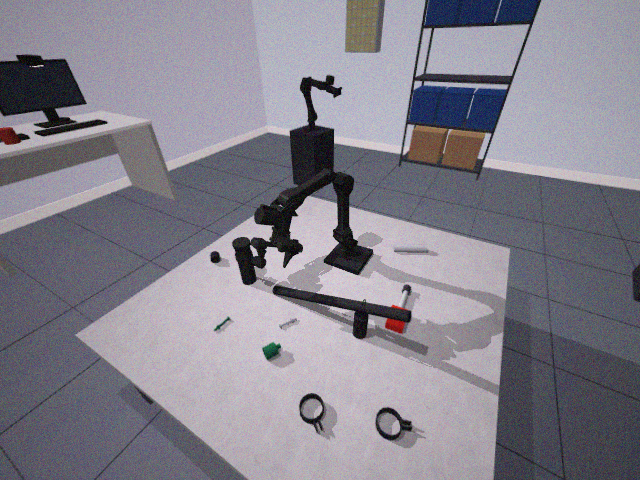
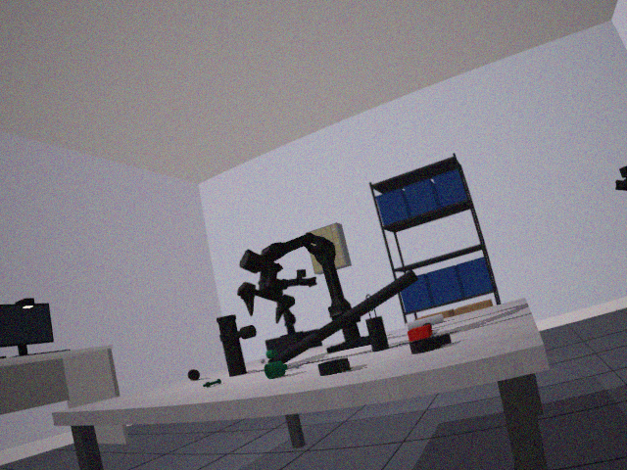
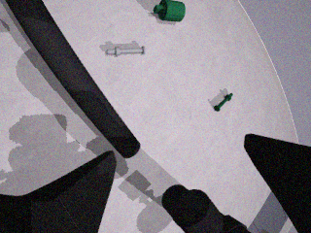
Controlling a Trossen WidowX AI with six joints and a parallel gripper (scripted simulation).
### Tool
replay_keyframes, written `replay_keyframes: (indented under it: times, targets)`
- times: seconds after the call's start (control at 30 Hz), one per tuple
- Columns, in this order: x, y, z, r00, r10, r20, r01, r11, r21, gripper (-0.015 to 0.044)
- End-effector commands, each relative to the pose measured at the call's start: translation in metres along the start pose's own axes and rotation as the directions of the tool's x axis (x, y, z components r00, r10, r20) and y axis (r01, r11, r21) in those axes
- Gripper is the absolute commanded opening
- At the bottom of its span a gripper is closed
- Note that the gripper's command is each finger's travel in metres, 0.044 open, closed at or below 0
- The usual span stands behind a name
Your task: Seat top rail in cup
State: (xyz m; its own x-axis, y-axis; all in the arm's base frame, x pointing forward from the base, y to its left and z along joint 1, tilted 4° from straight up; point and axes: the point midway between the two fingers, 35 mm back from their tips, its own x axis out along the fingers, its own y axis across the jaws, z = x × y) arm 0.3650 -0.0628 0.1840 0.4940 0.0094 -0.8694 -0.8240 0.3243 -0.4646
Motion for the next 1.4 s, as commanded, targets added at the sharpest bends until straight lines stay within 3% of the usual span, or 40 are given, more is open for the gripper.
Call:
replay_keyframes:
  times: [0.0,0.17,0.37,0.97,1.07,1.17,1.37]
  targets:
    - [-0.031,0.006,0.039,1.000,-0.019,-0.024,0.028,0.874,0.486,0.0440]
    - [-0.054,0.016,0.065,0.999,-0.031,-0.036,0.048,0.611,0.790,0.0440]
    - [-0.071,0.024,0.080,0.998,-0.043,-0.042,0.055,0.374,0.926,0.0440]
    - [-0.068,0.025,0.081,0.998,-0.028,-0.047,0.054,0.323,0.945,0.0440]
    - [-0.057,0.028,0.083,0.997,0.029,-0.066,0.060,0.162,0.985,0.0440]
    - [-0.040,0.032,0.087,0.988,0.118,-0.096,0.108,-0.098,0.989,0.0440]
    - [-0.005,0.045,0.092,0.940,0.298,-0.164,0.313,-0.569,0.761,0.0440]
